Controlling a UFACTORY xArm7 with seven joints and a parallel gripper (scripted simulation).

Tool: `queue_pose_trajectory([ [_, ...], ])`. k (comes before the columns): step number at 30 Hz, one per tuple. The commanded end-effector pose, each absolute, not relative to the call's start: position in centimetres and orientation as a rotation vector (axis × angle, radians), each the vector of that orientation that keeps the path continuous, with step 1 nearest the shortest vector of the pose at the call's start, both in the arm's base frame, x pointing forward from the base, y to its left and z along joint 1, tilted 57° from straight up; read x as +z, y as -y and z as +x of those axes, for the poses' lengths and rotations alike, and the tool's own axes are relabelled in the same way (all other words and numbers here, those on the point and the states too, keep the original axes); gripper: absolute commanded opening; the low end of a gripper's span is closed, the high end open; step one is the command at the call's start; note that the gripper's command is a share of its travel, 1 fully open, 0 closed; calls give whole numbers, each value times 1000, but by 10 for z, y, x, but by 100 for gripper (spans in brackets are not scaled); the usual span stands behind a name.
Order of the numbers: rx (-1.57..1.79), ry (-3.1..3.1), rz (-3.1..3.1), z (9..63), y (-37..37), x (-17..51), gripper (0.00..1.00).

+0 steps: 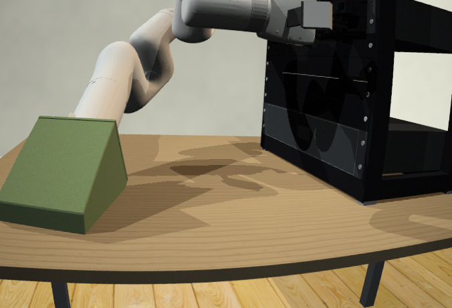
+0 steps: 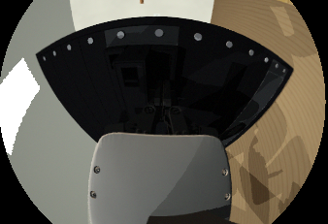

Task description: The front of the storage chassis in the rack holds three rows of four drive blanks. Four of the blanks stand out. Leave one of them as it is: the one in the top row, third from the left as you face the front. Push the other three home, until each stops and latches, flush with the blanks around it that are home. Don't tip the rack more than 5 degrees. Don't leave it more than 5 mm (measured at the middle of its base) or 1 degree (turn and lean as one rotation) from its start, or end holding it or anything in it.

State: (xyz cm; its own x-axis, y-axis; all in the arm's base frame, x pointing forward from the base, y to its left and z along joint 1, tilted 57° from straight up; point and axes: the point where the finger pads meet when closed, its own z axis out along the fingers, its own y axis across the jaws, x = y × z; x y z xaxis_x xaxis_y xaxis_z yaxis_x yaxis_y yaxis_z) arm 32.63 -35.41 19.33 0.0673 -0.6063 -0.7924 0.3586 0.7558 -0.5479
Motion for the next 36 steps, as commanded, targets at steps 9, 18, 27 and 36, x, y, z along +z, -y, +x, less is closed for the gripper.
queue_pose_trajectory([
  [9, -741, -1313, -230, 327, 356, 195, 0],
  [18, -741, -1313, -230, 329, 357, 196, 0],
  [27, -741, -1313, -230, 330, 357, 196, 0],
  [36, -741, -1313, -230, 331, 357, 196, 0],
])
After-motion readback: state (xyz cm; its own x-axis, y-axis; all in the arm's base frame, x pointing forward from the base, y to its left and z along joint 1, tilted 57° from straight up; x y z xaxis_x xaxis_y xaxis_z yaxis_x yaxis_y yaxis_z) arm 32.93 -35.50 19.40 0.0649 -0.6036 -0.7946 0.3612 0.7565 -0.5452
